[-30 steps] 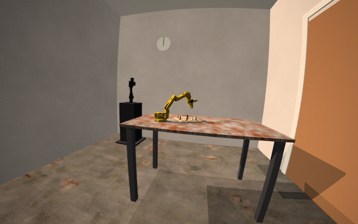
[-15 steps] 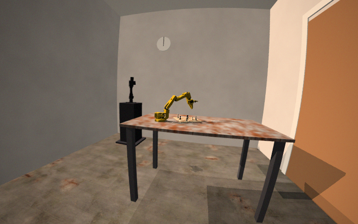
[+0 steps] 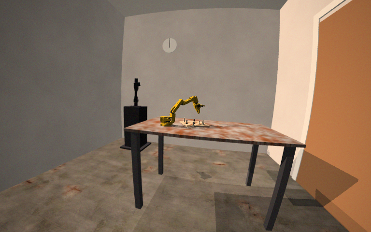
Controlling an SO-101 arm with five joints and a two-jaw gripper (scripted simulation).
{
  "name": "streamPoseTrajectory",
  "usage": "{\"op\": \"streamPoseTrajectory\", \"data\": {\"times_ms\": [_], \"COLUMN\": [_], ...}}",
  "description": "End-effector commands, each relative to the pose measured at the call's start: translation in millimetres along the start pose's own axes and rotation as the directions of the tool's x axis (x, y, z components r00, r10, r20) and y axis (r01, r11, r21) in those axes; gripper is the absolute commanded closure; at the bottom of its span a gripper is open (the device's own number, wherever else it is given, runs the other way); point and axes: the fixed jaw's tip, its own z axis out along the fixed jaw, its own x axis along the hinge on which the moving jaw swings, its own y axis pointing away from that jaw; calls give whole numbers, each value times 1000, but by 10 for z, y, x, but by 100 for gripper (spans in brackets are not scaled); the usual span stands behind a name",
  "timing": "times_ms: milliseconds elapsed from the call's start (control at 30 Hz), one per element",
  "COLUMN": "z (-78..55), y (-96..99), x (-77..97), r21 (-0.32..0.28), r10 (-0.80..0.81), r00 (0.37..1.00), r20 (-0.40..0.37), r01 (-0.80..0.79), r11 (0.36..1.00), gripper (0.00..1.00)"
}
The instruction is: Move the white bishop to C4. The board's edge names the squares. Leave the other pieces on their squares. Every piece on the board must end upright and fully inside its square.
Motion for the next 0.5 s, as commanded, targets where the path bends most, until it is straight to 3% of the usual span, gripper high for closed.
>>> {"op": "streamPoseTrajectory", "data": {"times_ms": [0,467], "z": [51,440], "y": [30,35], "x": [31,166], "r21": [-5,-7], "r10": [-2,-6], "r00": [1000,996], "r20": [-27,-93], "r01": [2,6], "r11": [1000,1000], "gripper": [100,100]}}
